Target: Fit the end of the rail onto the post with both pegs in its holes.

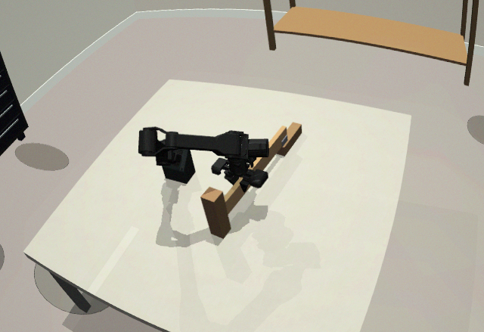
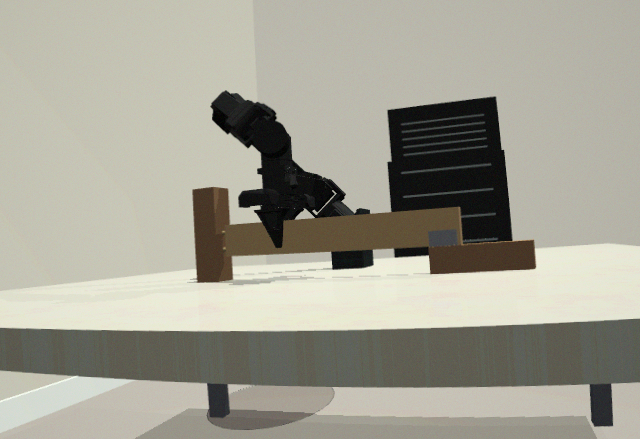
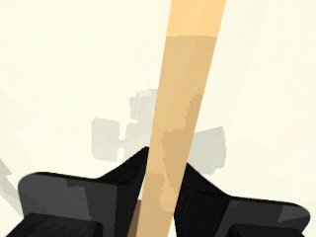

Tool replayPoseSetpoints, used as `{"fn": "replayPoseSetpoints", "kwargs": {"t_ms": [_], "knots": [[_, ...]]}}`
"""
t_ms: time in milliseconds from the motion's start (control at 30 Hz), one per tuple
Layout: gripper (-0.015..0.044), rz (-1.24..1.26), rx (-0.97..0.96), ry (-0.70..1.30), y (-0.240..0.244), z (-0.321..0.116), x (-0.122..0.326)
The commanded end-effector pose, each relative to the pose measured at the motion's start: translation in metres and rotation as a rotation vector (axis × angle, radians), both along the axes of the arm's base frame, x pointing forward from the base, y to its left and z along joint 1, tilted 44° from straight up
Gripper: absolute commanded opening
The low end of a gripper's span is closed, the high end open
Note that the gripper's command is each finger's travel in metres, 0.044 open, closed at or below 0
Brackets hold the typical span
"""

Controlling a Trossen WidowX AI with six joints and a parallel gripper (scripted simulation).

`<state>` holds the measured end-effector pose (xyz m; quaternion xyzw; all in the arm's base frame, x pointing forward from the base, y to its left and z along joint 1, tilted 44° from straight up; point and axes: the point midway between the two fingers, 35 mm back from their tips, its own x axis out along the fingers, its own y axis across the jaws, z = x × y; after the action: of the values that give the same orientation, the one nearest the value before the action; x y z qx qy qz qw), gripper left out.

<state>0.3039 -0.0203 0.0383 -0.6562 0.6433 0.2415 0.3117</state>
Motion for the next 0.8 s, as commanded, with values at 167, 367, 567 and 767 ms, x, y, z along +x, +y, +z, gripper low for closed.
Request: {"fn": "replayPoseSetpoints", "kwargs": {"t_ms": [167,367,567,767], "knots": [[0.0,0.003,0.002,0.0,-0.0021,0.0029,-0.0003],[0.0,0.003,0.001,0.0,-0.0038,0.0039,-0.0005],[0.0,0.003,0.001,0.0,-0.0053,0.0052,-0.0006],[0.0,0.003,0.001,0.0,-0.0065,0.0067,-0.0007]]}}
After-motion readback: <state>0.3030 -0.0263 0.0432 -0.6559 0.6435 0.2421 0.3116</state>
